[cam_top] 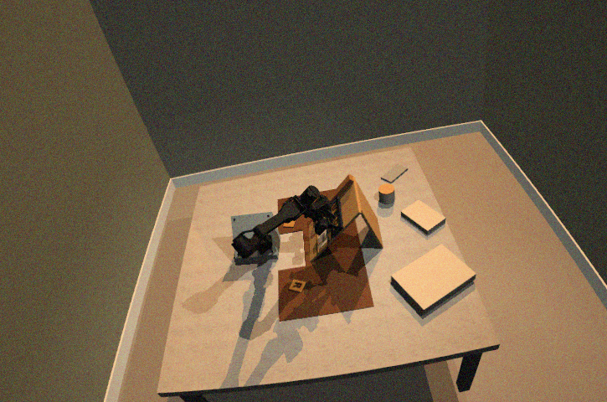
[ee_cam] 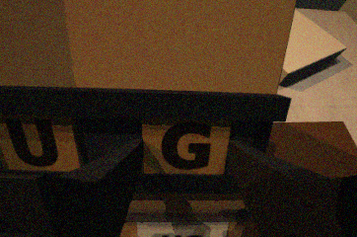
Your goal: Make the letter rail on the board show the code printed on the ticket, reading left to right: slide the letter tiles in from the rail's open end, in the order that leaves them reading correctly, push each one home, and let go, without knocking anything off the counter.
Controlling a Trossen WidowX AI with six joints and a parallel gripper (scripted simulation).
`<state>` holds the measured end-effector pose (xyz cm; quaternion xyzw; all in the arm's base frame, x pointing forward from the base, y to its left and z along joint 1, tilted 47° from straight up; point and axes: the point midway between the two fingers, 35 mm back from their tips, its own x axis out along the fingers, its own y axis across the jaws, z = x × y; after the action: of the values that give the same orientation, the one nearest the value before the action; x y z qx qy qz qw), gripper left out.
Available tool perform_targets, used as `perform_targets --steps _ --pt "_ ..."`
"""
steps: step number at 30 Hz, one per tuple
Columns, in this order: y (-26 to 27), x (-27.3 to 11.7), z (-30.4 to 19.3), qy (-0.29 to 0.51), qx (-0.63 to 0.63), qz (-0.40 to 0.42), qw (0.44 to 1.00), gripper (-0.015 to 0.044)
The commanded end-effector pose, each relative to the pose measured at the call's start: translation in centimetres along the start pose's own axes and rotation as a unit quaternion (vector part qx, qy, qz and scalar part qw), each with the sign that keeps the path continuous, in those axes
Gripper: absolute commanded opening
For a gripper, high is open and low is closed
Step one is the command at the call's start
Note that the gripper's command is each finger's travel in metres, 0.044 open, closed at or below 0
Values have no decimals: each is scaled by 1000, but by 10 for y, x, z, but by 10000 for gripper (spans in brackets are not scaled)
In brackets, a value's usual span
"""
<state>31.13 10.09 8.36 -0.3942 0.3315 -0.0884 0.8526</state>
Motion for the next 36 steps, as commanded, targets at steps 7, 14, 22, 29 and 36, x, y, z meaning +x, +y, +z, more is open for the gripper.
perform_targets --steps 7,14,22,29,36 --pt "6 0 1 0 3 -2 1000 0" --pt "11 0 1 0 3 -1 1000 0" --pt "16 0 1 0 4 -1 1000 0" --pt "20 0 1 0 4 -1 1000 0" --pt "24 0 1 0 4 -1 1000 0"
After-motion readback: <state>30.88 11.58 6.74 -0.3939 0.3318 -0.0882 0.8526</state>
